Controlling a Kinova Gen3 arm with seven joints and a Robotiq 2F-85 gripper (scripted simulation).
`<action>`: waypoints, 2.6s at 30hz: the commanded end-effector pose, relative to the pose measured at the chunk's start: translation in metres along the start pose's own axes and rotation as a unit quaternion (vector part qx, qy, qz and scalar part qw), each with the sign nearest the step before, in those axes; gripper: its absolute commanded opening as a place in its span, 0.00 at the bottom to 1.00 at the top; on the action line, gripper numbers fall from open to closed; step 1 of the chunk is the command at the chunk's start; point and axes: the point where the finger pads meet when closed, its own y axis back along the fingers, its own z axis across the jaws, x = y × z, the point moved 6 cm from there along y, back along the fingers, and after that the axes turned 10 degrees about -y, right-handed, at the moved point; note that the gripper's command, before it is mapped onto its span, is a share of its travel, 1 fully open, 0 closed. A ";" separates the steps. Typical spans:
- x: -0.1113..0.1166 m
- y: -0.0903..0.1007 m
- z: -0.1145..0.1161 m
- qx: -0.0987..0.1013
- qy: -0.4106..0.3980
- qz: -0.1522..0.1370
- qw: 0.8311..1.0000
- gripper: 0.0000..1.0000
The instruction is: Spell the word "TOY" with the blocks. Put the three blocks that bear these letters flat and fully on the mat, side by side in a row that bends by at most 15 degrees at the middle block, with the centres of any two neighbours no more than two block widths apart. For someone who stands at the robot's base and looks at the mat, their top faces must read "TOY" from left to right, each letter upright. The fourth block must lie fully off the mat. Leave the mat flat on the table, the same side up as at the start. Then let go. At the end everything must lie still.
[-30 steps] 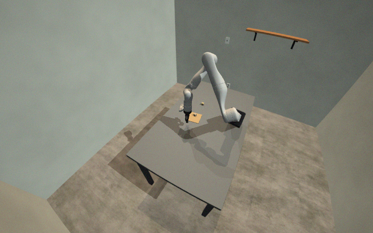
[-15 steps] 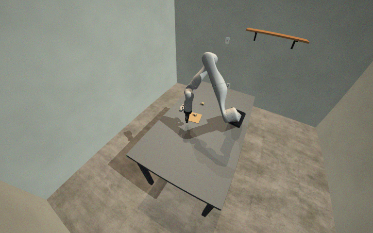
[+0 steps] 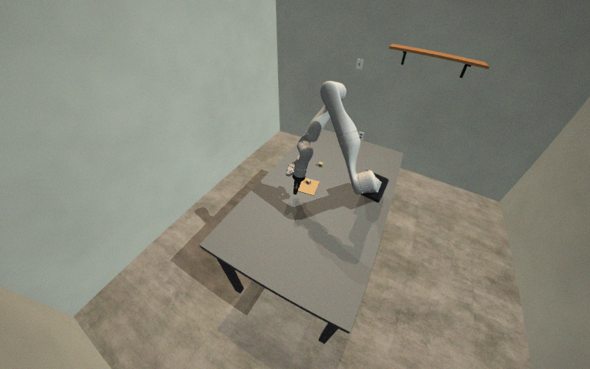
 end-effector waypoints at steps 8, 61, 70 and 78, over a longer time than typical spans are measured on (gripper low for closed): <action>-0.008 -0.002 0.002 0.001 0.001 0.028 1.000 0.21; -0.049 -0.018 0.008 0.063 0.004 0.370 0.927 0.21; -0.053 -0.021 0.009 0.068 0.003 0.404 0.912 0.21; -0.054 -0.022 0.010 0.069 0.003 0.415 0.907 0.21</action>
